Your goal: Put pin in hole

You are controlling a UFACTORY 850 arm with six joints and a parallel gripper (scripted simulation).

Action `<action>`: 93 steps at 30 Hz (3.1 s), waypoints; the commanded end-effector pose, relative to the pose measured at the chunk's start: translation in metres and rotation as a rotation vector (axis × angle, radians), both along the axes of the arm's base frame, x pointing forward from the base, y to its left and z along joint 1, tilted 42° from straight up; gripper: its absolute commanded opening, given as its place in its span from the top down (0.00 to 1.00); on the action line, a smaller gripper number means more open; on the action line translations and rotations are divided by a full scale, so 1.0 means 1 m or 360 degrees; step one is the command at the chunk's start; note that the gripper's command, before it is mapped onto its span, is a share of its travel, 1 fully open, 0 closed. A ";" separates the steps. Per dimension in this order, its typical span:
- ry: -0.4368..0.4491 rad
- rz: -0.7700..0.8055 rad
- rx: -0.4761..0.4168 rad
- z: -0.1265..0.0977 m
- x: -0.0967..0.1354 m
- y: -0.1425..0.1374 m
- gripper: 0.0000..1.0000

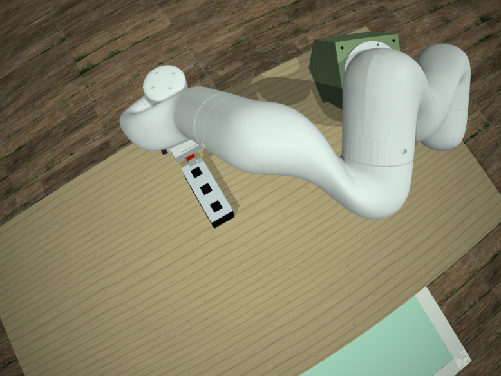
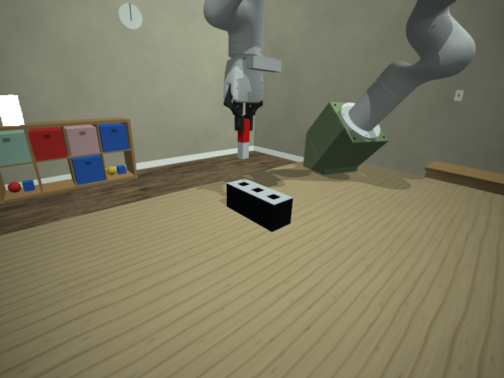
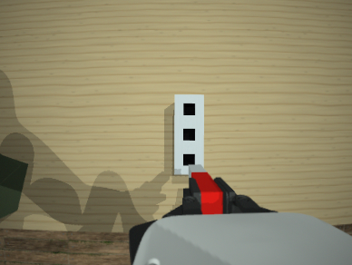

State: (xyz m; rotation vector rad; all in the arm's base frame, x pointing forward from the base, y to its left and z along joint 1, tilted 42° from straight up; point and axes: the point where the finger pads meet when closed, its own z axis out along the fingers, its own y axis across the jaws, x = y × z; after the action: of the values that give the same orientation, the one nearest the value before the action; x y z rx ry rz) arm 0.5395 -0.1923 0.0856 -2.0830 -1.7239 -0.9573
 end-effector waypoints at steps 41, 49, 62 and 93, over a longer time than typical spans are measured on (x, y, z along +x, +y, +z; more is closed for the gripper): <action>0.0006 0.0006 0.0010 0.085 -0.014 0.010 1.00; 0.0006 0.0004 0.0008 0.007 0.018 0.073 1.00; 0.0006 0.0006 0.0009 -0.008 0.024 0.085 1.00; 0.0005 0.0005 0.0009 -0.008 0.024 0.085 1.00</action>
State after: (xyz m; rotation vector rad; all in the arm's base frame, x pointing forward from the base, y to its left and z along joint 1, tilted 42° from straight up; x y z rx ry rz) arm 0.5630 -0.1066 0.0773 -2.0751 -1.7200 -0.9548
